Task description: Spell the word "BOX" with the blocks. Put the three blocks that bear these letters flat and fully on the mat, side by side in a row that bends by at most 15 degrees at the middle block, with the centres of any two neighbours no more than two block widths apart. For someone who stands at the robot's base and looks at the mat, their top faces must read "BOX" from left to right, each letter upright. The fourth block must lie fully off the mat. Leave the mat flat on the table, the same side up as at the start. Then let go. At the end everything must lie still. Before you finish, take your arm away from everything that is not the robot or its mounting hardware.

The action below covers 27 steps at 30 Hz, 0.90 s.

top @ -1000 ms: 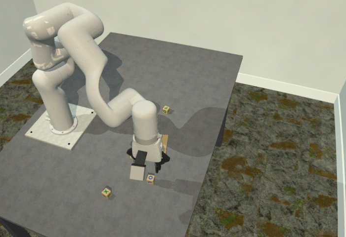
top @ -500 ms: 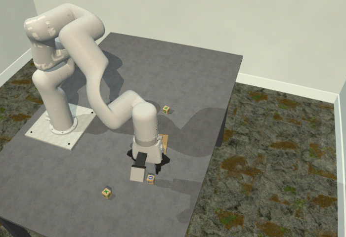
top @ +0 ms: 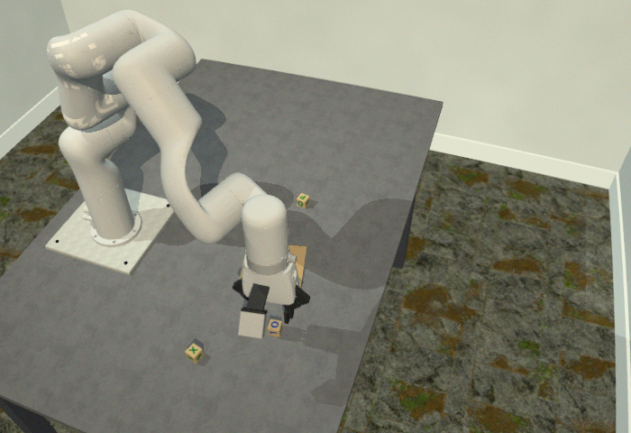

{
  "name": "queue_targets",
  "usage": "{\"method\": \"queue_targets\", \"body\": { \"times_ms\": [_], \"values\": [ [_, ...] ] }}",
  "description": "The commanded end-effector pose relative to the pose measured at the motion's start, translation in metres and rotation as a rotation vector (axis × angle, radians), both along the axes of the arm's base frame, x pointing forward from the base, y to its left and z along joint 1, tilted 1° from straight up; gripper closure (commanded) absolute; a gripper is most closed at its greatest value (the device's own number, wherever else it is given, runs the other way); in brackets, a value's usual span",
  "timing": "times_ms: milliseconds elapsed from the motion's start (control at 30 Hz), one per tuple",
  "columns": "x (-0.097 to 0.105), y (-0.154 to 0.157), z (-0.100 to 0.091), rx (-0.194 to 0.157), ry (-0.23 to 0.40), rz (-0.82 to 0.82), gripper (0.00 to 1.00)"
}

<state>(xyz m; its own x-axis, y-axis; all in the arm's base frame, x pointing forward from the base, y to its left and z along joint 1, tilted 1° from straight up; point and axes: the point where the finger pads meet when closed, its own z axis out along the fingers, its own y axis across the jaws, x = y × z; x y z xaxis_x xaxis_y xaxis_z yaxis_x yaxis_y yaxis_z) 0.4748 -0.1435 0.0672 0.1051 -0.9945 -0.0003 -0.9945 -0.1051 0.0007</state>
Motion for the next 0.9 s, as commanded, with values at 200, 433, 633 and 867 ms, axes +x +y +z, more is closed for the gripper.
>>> {"method": "queue_targets", "body": {
  "times_ms": [200,433,633,867],
  "values": [
    [0.002,0.000,-0.013,-0.001,-0.004,0.000,0.37],
    [0.002,0.000,-0.020,-0.001,-0.004,0.000,0.37],
    [0.002,0.000,-0.023,-0.001,-0.004,0.000,0.37],
    [0.002,0.000,-0.023,-0.001,-0.004,0.000,0.37]
  ]
}}
